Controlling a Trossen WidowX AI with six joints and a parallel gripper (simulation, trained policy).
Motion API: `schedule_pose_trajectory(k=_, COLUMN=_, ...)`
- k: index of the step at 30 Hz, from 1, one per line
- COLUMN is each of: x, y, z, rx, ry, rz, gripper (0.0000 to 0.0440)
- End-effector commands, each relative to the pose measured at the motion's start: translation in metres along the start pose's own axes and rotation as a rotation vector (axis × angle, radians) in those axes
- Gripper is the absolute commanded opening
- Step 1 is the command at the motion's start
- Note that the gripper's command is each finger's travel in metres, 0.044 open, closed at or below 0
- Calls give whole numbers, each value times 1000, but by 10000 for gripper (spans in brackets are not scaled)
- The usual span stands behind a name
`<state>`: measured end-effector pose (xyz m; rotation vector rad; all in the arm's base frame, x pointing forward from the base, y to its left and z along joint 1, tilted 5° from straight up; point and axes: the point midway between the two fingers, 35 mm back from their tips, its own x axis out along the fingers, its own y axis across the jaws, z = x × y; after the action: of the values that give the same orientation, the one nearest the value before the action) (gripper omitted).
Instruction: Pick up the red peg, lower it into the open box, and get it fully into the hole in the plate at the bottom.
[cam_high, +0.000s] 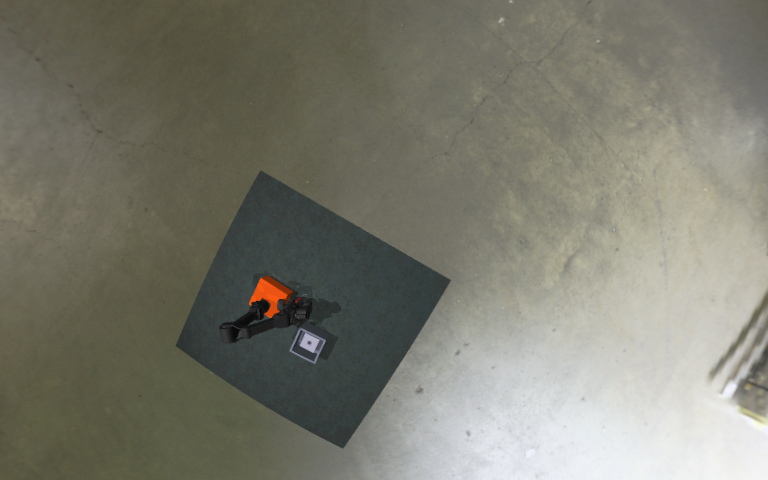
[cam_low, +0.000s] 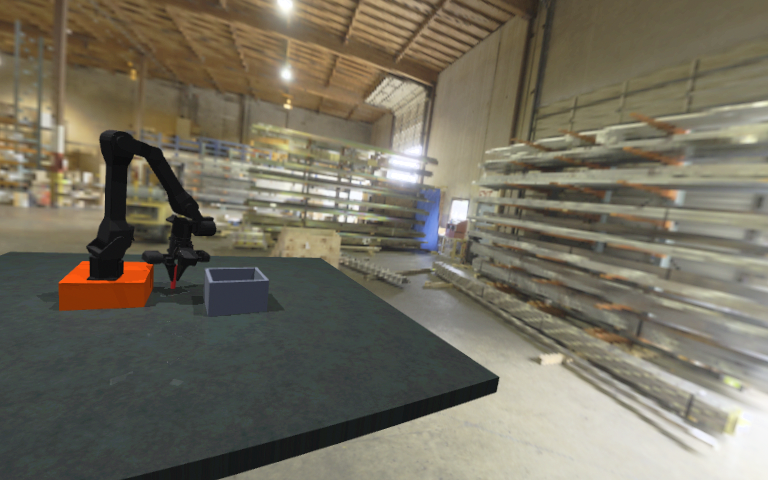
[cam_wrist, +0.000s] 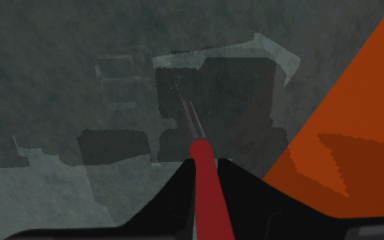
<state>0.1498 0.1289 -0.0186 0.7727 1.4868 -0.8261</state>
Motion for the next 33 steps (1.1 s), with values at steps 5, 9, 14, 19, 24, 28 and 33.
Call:
schedule_pose_trajectory(k=5, x=-13, y=4, z=5, rx=-47, ry=-30, rz=24, gripper=0)
schedule_pose_trajectory(k=9, x=-25, y=5, z=9, rx=-82, ry=-58, rz=40, gripper=0)
schedule_pose_trajectory(k=14, x=-41, y=9, z=16, rx=-125, ry=-92, rz=64, gripper=1)
schedule_pose_trajectory(k=19, x=-60, y=15, z=24, rx=-166, ry=-130, rz=91, gripper=4)
schedule_pose_trajectory(k=24, x=-81, y=23, z=34, rx=-193, ry=-166, rz=120, gripper=3)
schedule_pose_trajectory(k=28, x=-97, y=30, z=43, rx=-202, ry=-191, rz=141, gripper=0)
schedule_pose_trajectory(k=33, x=-117, y=40, z=57, rx=-202, ry=-221, rz=165, gripper=0)
